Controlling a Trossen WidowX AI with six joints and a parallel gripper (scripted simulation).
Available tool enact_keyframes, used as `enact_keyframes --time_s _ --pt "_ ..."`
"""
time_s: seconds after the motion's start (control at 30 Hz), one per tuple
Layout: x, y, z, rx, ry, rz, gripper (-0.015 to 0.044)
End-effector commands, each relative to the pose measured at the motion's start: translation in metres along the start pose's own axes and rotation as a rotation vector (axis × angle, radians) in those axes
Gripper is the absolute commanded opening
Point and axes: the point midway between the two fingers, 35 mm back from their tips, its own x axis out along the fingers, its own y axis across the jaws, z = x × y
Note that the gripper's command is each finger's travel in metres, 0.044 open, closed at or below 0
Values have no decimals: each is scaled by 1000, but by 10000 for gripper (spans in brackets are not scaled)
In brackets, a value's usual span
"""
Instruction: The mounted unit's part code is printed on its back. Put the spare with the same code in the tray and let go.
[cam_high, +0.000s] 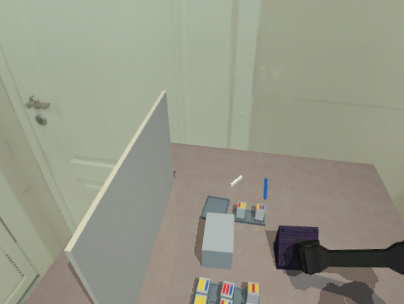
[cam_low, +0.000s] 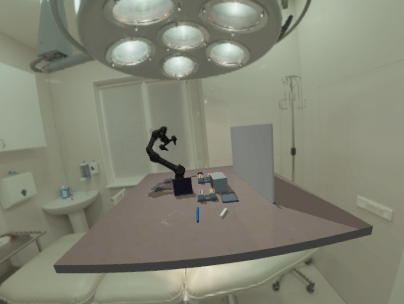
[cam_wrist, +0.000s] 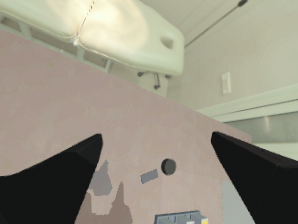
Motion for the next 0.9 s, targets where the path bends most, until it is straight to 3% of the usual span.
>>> enact_keyframes --time_s 0.0,0.27,0.4,0.87 --pt "24 -41 -17 93 79 -39 440" --pt "71 -141 -76 325 269 -106 440" --pt "77 -155 -93 282 323 -115 440" --pt "93 -254 -202 556 546 -205 440"
